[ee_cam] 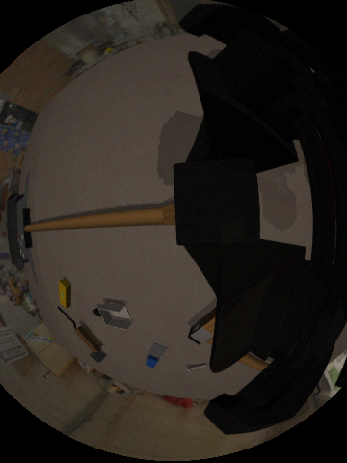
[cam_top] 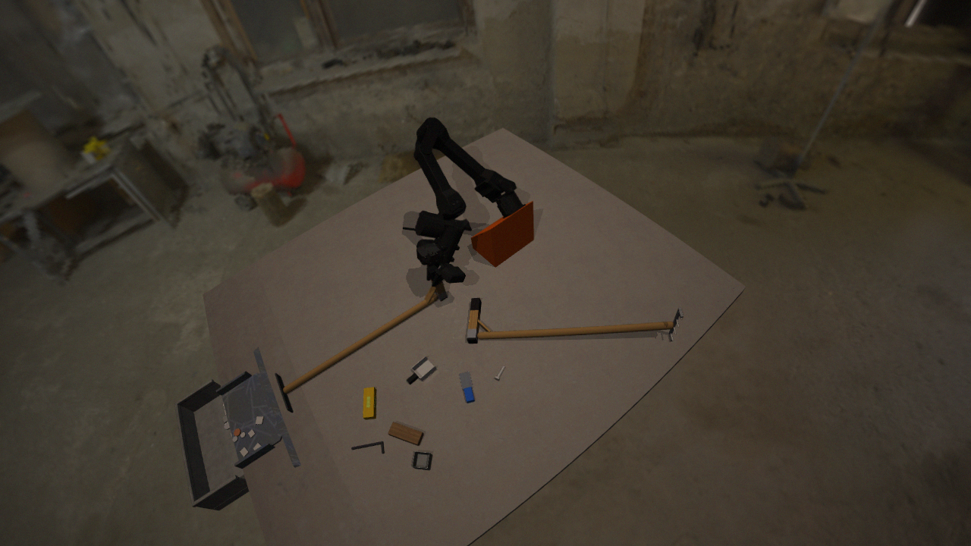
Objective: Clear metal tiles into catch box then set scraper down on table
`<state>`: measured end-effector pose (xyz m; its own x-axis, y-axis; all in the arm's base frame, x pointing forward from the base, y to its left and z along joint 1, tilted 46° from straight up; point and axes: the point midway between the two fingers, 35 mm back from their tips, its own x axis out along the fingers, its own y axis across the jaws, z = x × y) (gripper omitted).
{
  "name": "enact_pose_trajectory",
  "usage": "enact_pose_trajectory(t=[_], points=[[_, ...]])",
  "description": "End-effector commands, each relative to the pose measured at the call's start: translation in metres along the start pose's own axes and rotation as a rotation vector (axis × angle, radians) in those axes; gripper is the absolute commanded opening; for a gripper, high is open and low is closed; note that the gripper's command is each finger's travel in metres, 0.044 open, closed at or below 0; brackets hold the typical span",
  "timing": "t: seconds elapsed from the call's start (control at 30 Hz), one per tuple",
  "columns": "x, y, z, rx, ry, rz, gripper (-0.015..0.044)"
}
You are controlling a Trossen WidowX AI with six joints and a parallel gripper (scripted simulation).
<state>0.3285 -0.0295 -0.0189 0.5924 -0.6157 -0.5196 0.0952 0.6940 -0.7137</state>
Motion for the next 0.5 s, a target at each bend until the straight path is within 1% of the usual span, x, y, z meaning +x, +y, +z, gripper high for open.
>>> enact_pose_trajectory(t=[0.0, 0.47], points=[[-0.002, 0.008, 0.0, -0.003, -0.006, 0.003, 0.0], [-0.004, 0.023, -0.003, -0.005, -0.01, 0.001, 0.0]])
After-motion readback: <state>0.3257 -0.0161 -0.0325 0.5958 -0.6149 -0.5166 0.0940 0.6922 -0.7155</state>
